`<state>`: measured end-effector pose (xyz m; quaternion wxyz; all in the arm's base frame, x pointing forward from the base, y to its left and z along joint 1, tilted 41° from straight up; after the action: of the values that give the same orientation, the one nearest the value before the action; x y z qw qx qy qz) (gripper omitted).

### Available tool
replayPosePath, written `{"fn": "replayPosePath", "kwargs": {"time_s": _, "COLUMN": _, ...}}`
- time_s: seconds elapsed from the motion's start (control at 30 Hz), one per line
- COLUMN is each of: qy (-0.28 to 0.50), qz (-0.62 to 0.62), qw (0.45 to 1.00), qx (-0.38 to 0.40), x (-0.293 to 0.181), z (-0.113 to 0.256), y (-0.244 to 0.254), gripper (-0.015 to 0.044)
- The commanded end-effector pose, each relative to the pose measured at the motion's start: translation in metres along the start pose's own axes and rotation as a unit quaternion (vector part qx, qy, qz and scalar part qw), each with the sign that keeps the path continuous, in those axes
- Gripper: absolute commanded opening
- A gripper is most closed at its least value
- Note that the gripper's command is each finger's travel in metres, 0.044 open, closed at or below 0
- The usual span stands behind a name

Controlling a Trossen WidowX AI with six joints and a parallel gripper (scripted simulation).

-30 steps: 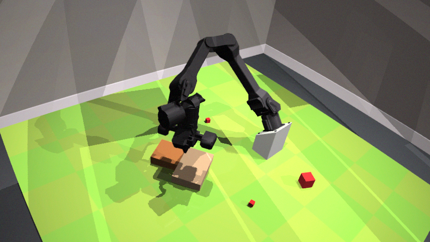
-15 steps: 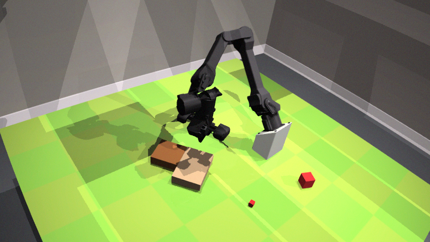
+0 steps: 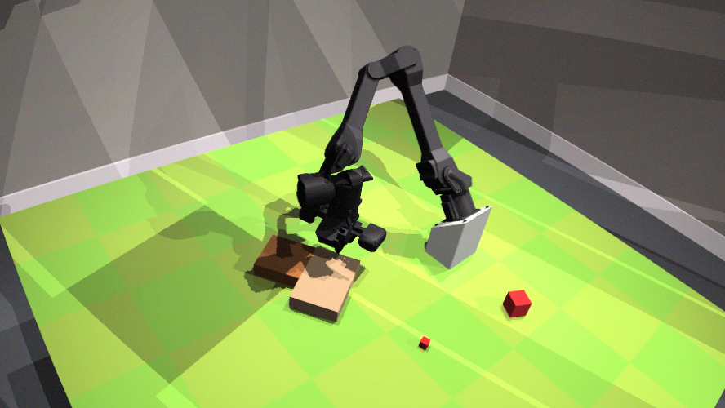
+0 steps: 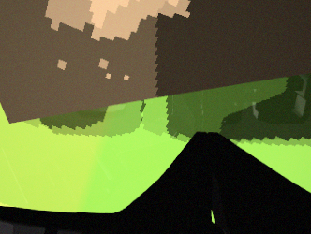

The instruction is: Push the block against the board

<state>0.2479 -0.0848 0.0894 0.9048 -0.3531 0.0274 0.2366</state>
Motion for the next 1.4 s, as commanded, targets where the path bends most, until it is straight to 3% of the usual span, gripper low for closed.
{"fn": "replayPosePath", "kwargs": {"time_s": 0.0, "qy": -0.001, "qz": 0.002, "qw": 1.000, "qx": 0.001, "x": -0.005, "z": -0.001, "y": 0.000, "gripper": 0.0000}}
{"fn": "replayPosePath", "kwargs": {"time_s": 0.83, "qy": 0.000, "qz": 0.002, "qw": 1.000, "qx": 0.001, "x": -0.045, "z": -0.001, "y": 0.002, "gripper": 0.0000}}
{"fn": "replayPosePath", "kwargs": {"time_s": 1.03, "qy": 0.000, "qz": 0.002, "qw": 1.000, "qx": 0.001, "x": -0.041, "z": 0.052, "y": 0.000, "gripper": 0.0000}}
{"fn": "replayPosePath", "kwargs": {"time_s": 1.27, "qy": 0.000, "qz": 0.002, "qw": 1.000, "qx": 0.001, "x": -0.040, "z": 0.054, "y": 0.000, "gripper": 0.0000}}
{"fn": "replayPosePath", "kwargs": {"time_s": 1.37, "qy": -0.001, "qz": 0.002, "qw": 1.000, "qx": 0.002, "x": -0.015, "z": 0.054, "y": -0.001, "gripper": 0.0000}}
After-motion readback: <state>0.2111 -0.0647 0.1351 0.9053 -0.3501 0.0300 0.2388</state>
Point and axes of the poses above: the point midway between the two fingers, 35 mm back from their tips, its own z axis back along the fingers, its own y axis across the jaws, x = y × z, the point moved 5 cm from there along z, back along the fingers, and after that the axes turned 2 degrees about z, right-handed, at the moved point
